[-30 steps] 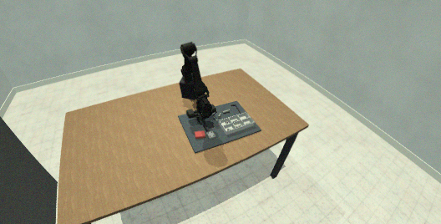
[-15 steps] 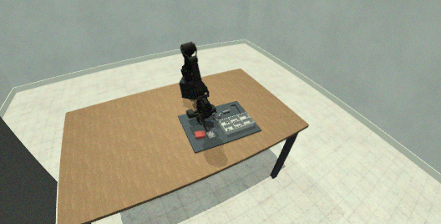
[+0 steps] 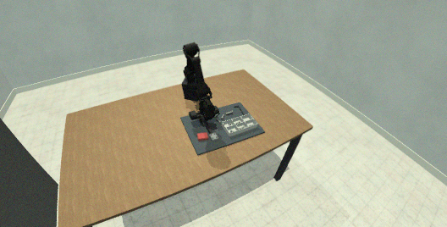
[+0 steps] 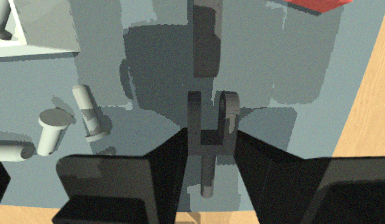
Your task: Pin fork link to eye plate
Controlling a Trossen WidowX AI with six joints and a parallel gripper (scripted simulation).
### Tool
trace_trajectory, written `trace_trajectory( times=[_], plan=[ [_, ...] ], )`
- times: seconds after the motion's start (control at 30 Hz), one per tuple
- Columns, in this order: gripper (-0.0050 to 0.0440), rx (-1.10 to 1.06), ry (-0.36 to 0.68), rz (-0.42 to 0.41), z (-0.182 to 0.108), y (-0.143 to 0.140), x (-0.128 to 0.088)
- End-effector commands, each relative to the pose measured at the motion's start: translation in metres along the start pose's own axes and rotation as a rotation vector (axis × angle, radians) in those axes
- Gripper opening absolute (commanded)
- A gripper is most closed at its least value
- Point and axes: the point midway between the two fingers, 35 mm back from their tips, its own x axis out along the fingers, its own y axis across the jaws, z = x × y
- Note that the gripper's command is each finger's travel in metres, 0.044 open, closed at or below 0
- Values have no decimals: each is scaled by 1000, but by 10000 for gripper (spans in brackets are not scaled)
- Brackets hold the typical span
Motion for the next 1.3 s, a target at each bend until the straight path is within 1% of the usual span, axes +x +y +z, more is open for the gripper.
trace_trajectory(
  times=[0.0,1.27],
  plan=[
    [124,-11,7,18,-2,5,1],
    [124,-5,3,8,-1,2,0]
  ],
)
